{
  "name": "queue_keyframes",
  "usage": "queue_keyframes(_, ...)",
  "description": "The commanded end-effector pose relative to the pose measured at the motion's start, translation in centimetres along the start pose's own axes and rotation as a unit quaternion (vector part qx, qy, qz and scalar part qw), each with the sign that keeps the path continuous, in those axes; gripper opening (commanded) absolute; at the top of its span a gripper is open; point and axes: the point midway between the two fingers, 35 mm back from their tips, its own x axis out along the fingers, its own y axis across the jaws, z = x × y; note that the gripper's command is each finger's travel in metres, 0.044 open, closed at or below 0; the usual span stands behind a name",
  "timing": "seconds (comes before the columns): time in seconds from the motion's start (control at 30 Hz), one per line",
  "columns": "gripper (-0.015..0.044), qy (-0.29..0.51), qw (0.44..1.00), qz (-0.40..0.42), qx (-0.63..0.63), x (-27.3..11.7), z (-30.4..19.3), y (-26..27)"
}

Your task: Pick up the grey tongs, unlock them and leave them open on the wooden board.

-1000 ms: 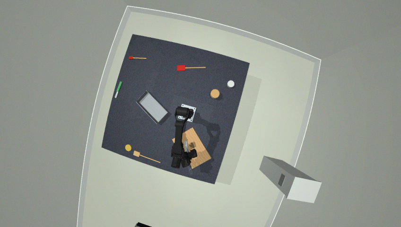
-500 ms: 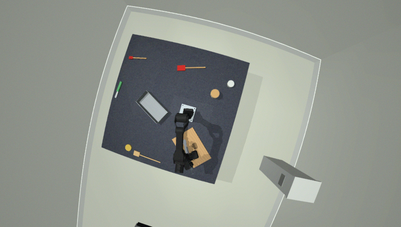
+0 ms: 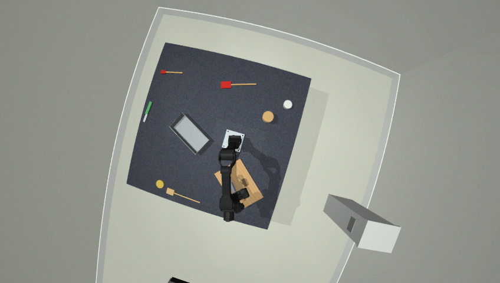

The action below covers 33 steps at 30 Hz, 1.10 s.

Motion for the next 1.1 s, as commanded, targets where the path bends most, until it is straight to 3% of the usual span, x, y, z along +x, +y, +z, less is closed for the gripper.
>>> queue_keyframes(0.0,-0.015,0.027,1.0,-0.007,-0.011,-0.2,0.0,0.1)
queue_keyframes(0.43,-0.015,0.132,0.99,-0.02,-0.043,-0.4,-0.7,0.6)
queue_keyframes(1.07,-0.015,0.133,0.99,-0.02,-0.044,1.1,-0.9,0.5)
